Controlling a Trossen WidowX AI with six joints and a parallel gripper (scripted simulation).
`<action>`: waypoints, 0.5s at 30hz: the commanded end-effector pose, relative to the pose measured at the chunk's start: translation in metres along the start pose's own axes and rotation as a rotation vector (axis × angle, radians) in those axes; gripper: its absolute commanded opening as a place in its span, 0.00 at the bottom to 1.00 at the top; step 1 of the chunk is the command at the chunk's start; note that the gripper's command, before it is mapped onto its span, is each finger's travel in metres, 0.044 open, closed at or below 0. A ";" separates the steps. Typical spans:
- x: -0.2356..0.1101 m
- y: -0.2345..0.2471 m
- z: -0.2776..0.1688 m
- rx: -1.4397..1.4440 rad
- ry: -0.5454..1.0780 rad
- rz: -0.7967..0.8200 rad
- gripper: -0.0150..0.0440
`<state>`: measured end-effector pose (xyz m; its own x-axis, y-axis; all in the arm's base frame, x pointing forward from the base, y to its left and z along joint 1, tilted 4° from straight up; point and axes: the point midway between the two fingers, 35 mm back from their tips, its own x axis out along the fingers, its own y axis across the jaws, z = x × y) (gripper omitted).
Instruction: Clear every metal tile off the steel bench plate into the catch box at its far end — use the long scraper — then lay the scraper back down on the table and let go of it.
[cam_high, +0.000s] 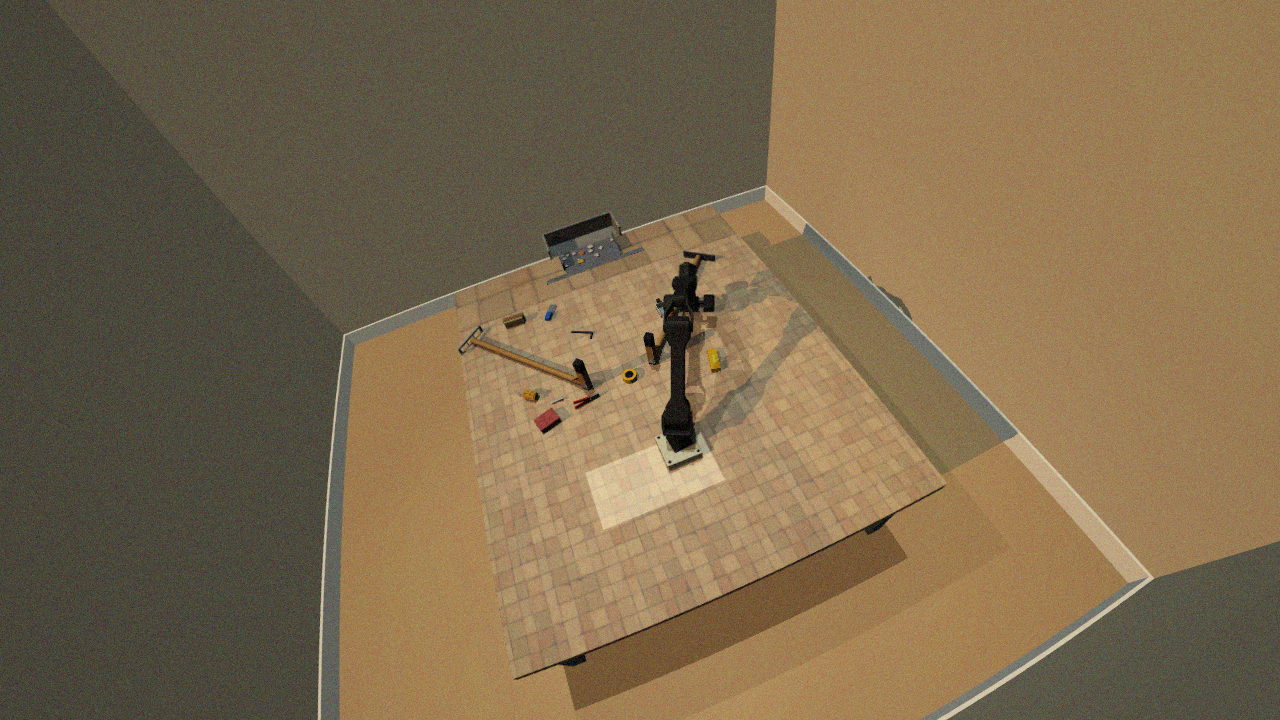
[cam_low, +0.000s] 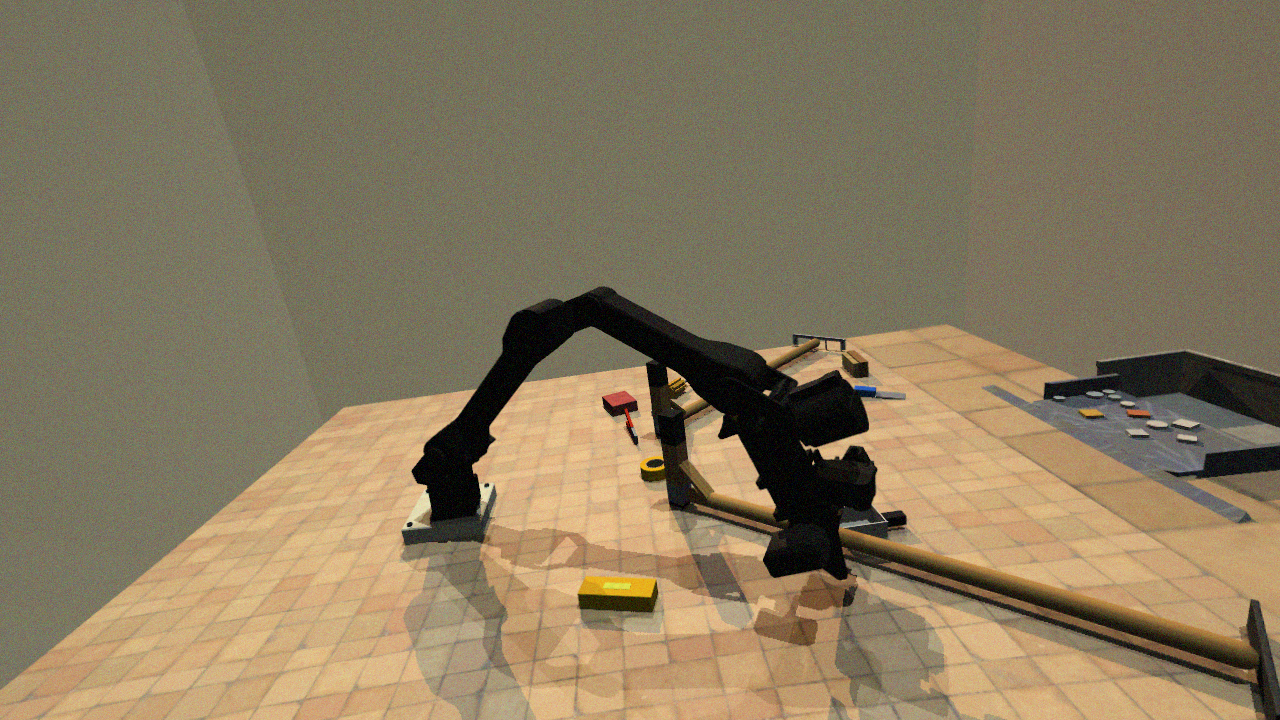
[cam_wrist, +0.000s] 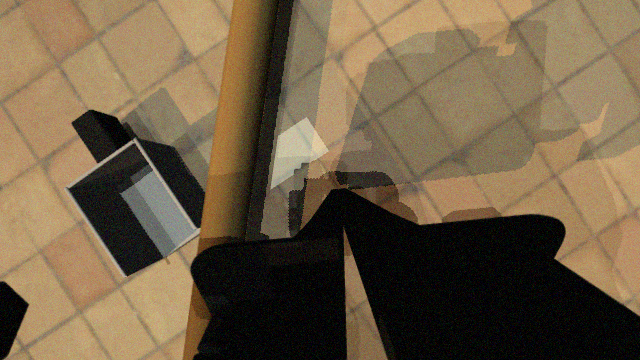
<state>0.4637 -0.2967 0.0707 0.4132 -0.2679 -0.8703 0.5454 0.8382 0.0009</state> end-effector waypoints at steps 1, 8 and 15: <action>0.000 0.003 0.001 -0.006 -0.006 0.005 0.25; 0.001 0.009 0.003 -0.006 -0.006 0.005 0.25; 0.002 0.015 0.005 -0.006 -0.005 0.006 0.25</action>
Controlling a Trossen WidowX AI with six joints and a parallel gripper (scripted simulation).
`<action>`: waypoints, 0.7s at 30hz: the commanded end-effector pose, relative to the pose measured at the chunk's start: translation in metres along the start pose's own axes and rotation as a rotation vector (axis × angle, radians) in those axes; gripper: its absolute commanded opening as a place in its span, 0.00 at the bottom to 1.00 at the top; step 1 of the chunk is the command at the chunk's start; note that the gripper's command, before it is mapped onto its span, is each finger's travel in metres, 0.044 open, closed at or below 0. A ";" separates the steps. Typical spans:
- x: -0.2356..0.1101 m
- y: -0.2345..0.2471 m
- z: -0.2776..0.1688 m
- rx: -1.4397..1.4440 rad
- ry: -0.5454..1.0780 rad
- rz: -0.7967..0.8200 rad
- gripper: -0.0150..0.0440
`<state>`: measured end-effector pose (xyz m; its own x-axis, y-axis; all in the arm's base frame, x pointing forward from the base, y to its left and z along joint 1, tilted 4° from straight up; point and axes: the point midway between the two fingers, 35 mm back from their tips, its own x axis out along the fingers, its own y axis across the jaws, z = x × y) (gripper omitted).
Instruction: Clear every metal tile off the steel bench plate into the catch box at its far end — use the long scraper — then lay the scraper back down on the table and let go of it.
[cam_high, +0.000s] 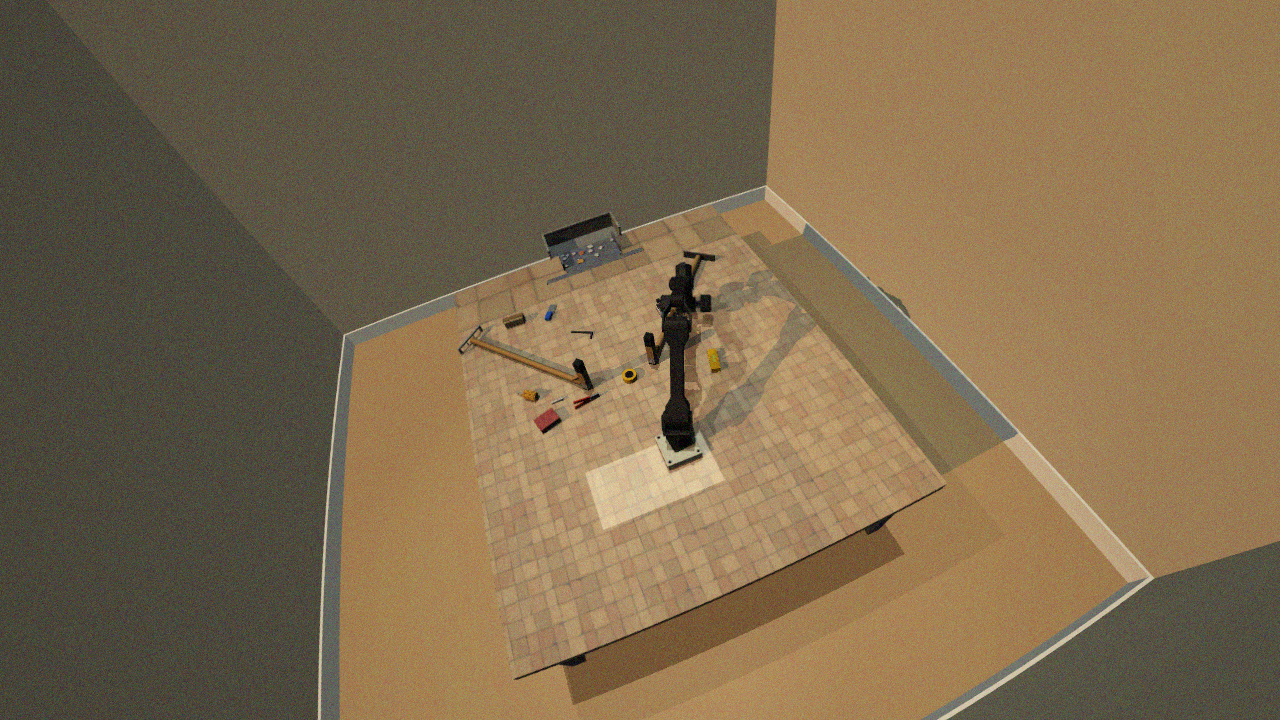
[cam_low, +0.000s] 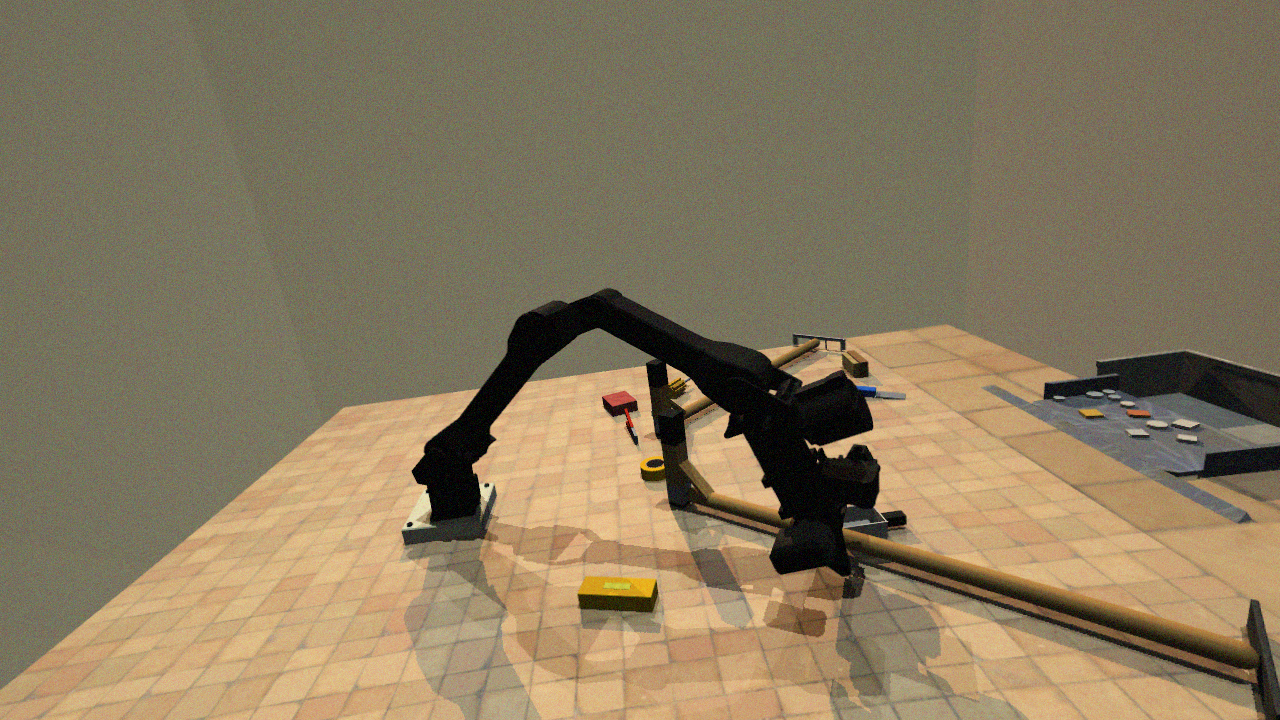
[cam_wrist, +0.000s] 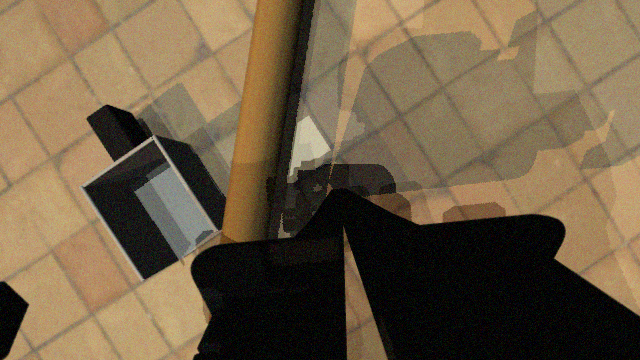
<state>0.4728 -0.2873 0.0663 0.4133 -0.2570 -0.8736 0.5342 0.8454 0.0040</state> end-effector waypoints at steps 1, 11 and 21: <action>-0.003 0.003 0.006 0.004 -0.012 -0.004 0.25; -0.002 0.013 0.008 0.005 -0.012 -0.003 0.25; 0.000 0.022 0.011 0.005 -0.012 -0.002 0.25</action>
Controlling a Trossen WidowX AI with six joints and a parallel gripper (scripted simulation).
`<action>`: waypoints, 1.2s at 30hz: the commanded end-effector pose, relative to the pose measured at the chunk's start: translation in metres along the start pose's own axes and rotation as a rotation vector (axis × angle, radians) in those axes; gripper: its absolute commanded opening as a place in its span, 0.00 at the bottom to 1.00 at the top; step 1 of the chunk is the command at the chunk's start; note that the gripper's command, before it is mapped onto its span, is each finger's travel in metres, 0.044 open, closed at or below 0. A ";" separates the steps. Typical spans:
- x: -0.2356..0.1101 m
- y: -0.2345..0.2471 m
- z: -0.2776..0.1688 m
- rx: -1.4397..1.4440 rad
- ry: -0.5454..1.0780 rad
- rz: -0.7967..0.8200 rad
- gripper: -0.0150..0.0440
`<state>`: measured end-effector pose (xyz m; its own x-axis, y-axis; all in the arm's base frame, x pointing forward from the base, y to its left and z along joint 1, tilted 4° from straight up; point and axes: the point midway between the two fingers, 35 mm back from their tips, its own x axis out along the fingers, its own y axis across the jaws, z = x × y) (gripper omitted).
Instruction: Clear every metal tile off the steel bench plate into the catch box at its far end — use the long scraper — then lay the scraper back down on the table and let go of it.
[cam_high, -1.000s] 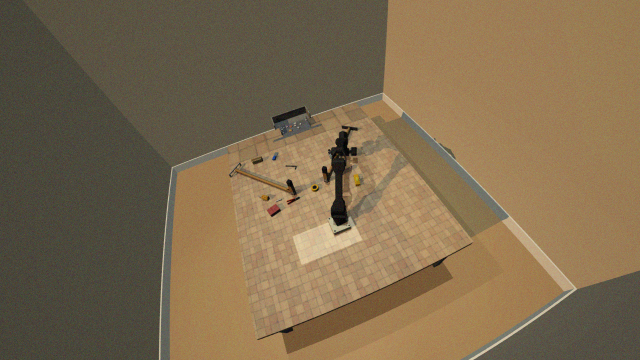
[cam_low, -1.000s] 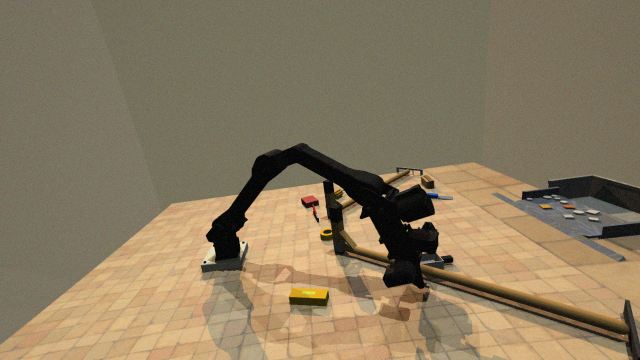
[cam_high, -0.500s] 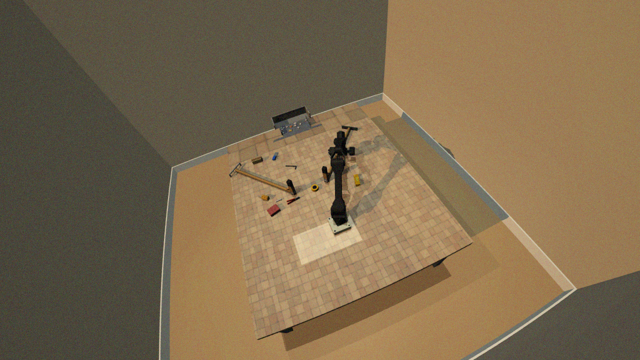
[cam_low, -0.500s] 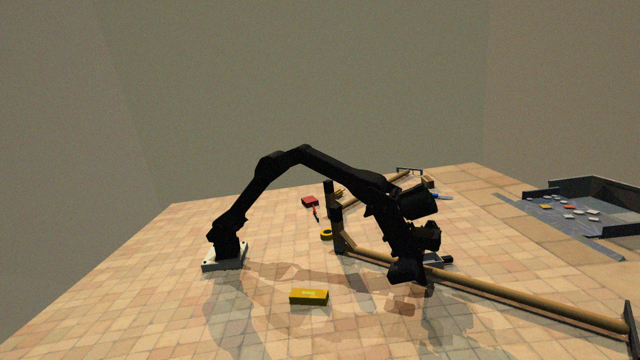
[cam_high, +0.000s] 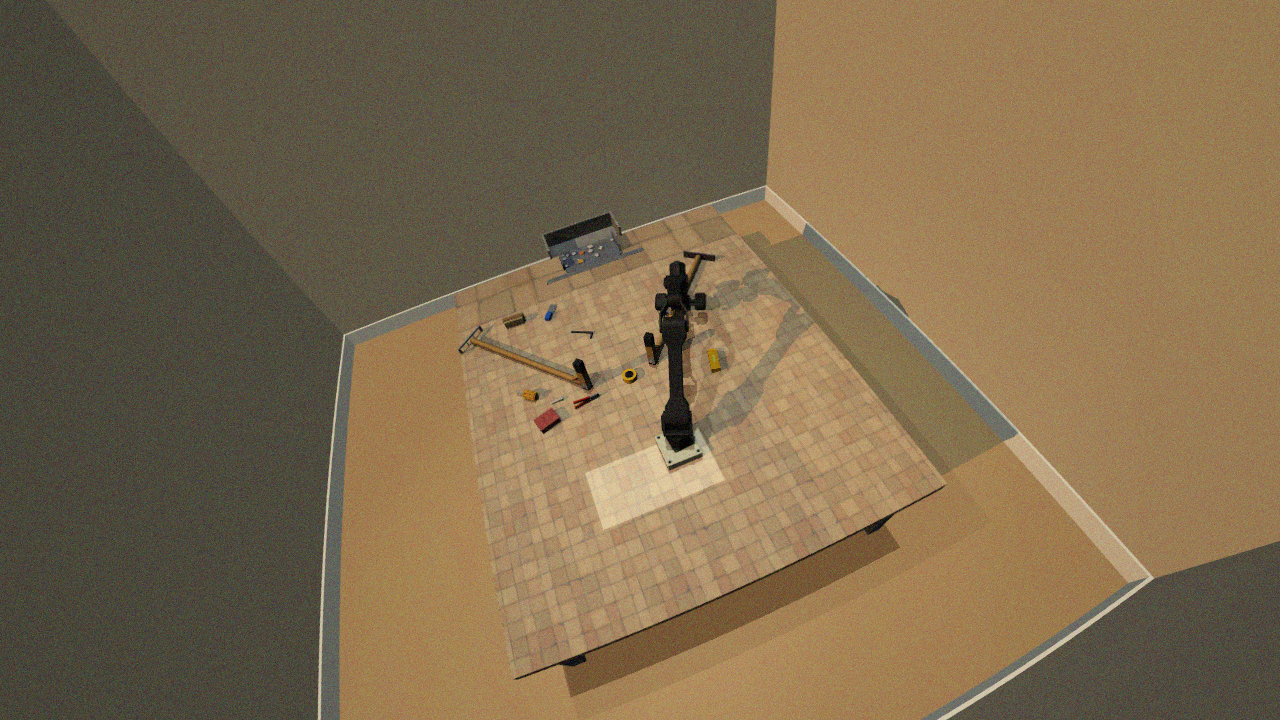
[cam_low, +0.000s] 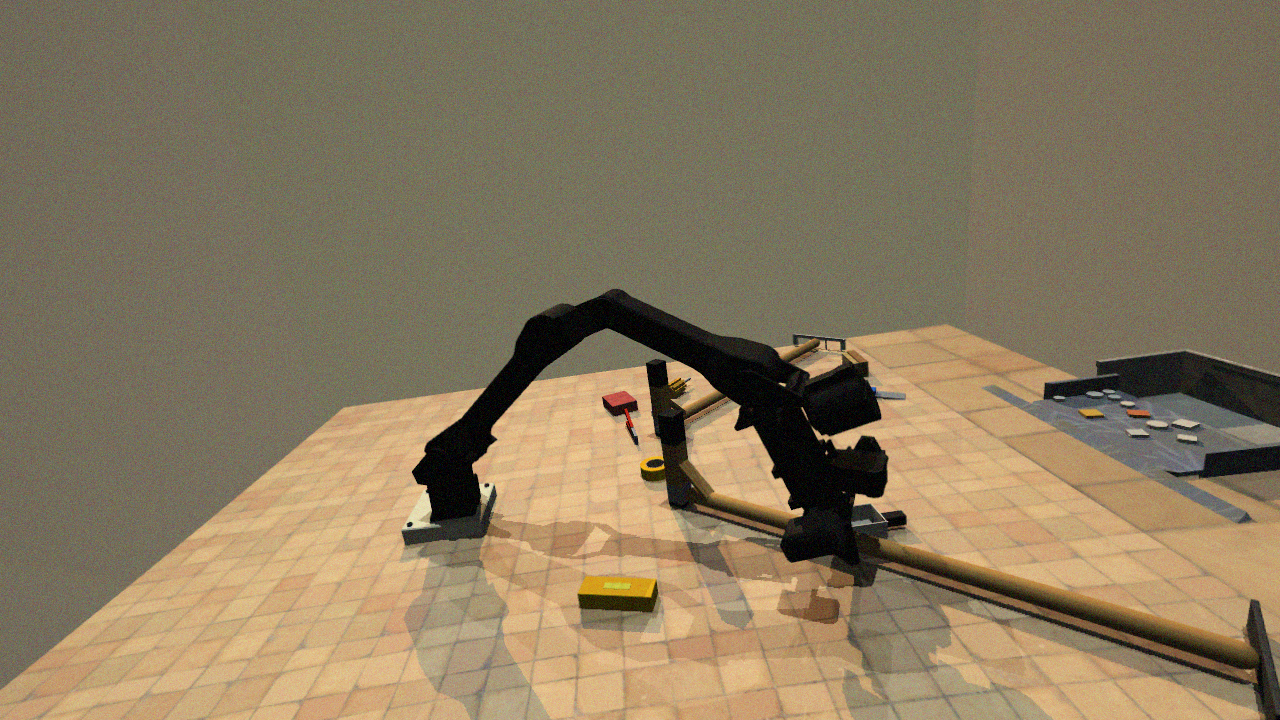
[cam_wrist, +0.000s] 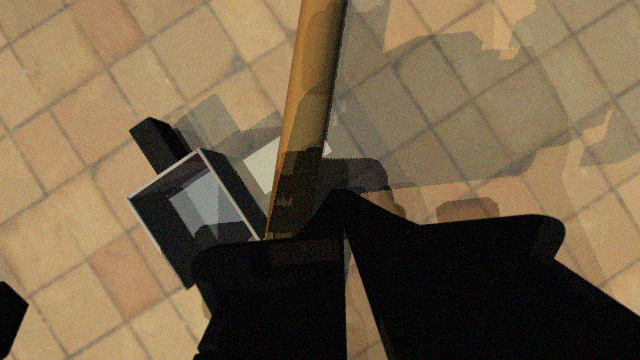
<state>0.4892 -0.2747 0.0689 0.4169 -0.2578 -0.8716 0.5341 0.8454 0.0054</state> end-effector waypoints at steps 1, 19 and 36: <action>-0.002 0.004 0.004 0.004 -0.008 -0.003 0.25; 0.000 0.021 0.008 0.005 -0.008 -0.002 0.25; 0.002 0.037 0.011 0.005 -0.008 -0.001 0.25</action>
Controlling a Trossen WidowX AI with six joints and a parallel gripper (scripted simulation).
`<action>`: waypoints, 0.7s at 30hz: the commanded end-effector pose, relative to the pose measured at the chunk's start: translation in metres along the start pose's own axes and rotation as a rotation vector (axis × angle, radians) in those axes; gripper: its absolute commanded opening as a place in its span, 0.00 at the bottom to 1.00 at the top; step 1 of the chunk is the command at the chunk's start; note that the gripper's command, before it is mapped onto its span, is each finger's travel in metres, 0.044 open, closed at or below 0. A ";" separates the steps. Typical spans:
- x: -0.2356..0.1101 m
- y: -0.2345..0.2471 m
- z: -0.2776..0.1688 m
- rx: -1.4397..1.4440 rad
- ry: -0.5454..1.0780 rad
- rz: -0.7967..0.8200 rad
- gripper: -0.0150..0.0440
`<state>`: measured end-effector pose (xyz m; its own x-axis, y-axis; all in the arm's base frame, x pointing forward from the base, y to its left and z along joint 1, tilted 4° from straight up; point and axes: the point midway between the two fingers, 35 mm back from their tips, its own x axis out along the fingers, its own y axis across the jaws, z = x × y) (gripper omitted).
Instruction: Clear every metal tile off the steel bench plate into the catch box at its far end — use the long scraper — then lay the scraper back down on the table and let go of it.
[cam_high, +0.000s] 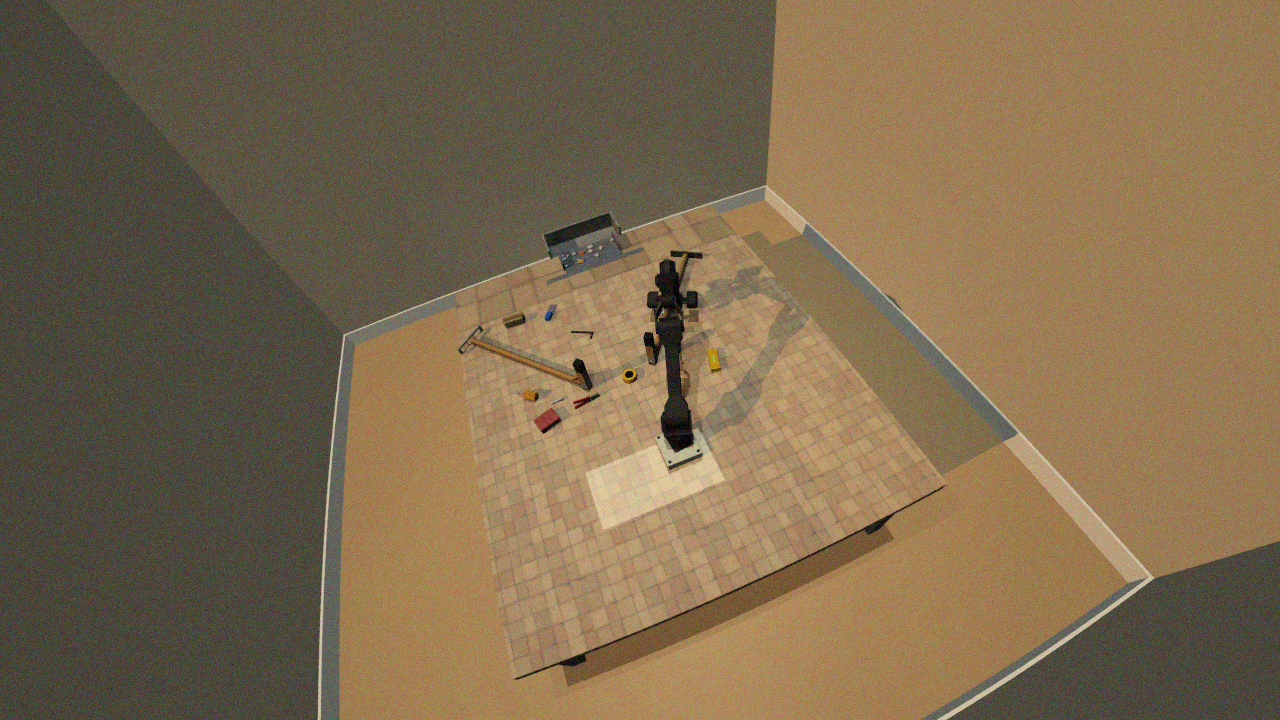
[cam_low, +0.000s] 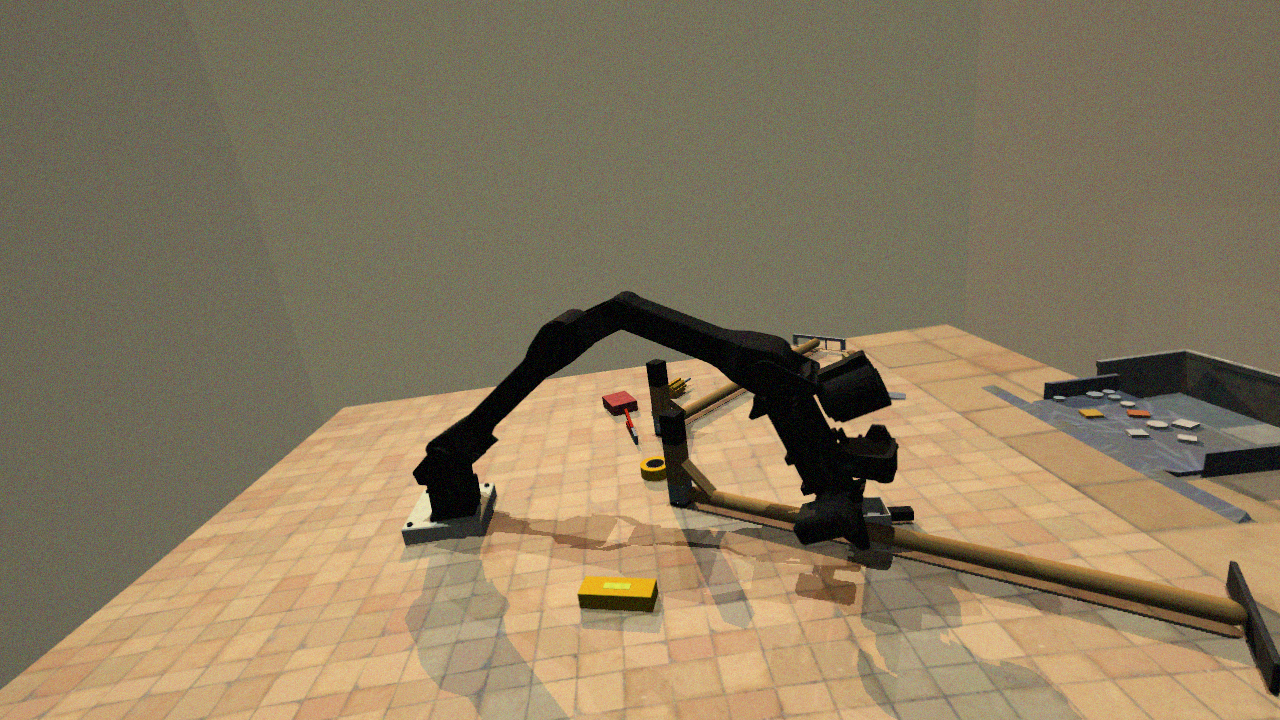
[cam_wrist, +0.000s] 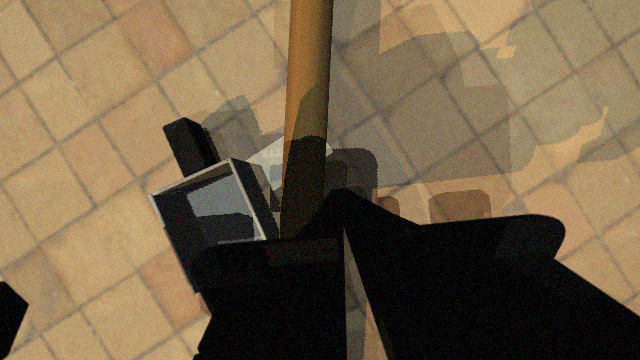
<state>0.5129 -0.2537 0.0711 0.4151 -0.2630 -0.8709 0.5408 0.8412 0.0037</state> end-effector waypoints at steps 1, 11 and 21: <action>-0.001 0.008 0.003 -0.001 -0.007 0.005 0.25; 0.000 0.018 0.004 0.000 -0.007 0.005 0.25; 0.000 0.028 0.005 0.000 -0.008 0.006 0.25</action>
<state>0.5271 -0.2392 0.0722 0.4179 -0.2648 -0.8691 0.5418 0.8405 0.0045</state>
